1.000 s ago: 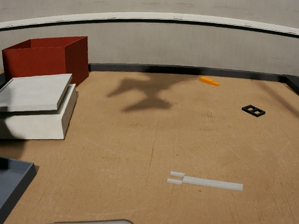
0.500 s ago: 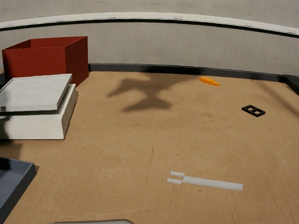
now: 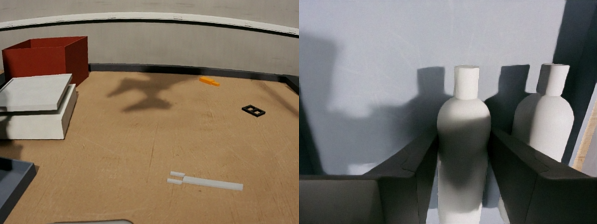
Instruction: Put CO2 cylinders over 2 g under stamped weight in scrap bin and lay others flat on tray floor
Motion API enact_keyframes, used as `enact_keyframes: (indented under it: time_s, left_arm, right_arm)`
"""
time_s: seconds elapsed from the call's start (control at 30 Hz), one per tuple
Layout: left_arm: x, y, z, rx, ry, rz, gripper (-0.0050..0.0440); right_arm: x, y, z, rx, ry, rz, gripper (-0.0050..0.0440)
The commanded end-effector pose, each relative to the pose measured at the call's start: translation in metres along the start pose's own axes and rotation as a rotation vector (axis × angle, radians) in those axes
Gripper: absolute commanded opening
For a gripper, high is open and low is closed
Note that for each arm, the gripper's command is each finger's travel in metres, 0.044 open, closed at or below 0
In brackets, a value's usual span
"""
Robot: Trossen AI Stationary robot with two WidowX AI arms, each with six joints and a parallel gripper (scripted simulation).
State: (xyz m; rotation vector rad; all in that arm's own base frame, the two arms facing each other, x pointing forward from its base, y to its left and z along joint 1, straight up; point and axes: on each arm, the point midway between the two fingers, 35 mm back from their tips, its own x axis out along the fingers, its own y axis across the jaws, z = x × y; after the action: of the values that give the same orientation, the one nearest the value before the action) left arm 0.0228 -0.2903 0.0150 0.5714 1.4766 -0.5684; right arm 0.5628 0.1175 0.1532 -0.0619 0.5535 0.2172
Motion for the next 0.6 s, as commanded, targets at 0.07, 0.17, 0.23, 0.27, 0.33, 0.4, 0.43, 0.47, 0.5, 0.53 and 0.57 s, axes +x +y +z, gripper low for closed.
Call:
enact_keyframes:
  time_s: [0.07,0.17,0.23,0.27,0.33,0.4,0.43,0.47,0.5,0.53,0.57]
  left_arm:
    - [-0.007,-0.004,0.004,0.000,-0.022,-0.020,0.0096]
    - [-0.007,-0.004,0.004,0.000,-0.022,-0.020,0.0168]
    - [-0.007,-0.004,0.004,0.000,-0.022,-0.020,0.0191]
    - [-0.007,-0.004,0.004,0.000,-0.022,-0.020,0.0191]
    - [-0.007,-0.004,0.004,0.000,-0.022,-0.020,0.0191]
    - [-0.011,-0.006,0.006,0.000,-0.032,-0.030,0.0215]
    - [-0.016,-0.007,0.007,0.000,-0.037,-0.034,0.0239]
    - [-0.021,-0.007,0.006,0.000,-0.037,-0.034,0.0263]
    - [-0.027,-0.006,0.006,0.000,-0.037,-0.034,0.0287]
    - [-0.035,-0.006,0.006,0.000,-0.037,-0.034,0.0311]
    - [-0.041,-0.006,0.005,-0.001,-0.037,-0.035,0.0335]
  right_arm:
    - [-0.009,0.001,0.017,-0.001,-0.038,-0.001,0.0440]
    - [-0.009,0.001,0.017,-0.001,-0.038,-0.001,0.0440]
    - [-0.009,0.001,0.017,-0.001,-0.038,-0.001,0.0440]
    - [-0.009,0.001,0.017,-0.001,-0.038,-0.001,0.0440]
    - [-0.009,0.001,0.017,-0.001,-0.038,-0.001,0.0440]
    - [-0.009,0.001,0.017,-0.001,-0.038,-0.001,0.0440]
    - [-0.009,0.001,0.017,-0.001,-0.038,-0.001,0.0440]
    - [-0.009,0.001,0.017,-0.001,-0.038,-0.001,0.0440]
    - [-0.009,0.001,0.017,-0.001,-0.038,-0.001,0.0440]
    - [-0.009,0.001,0.017,-0.001,-0.038,-0.001,0.0440]
    - [-0.009,0.001,0.017,-0.001,-0.038,-0.001,0.0440]
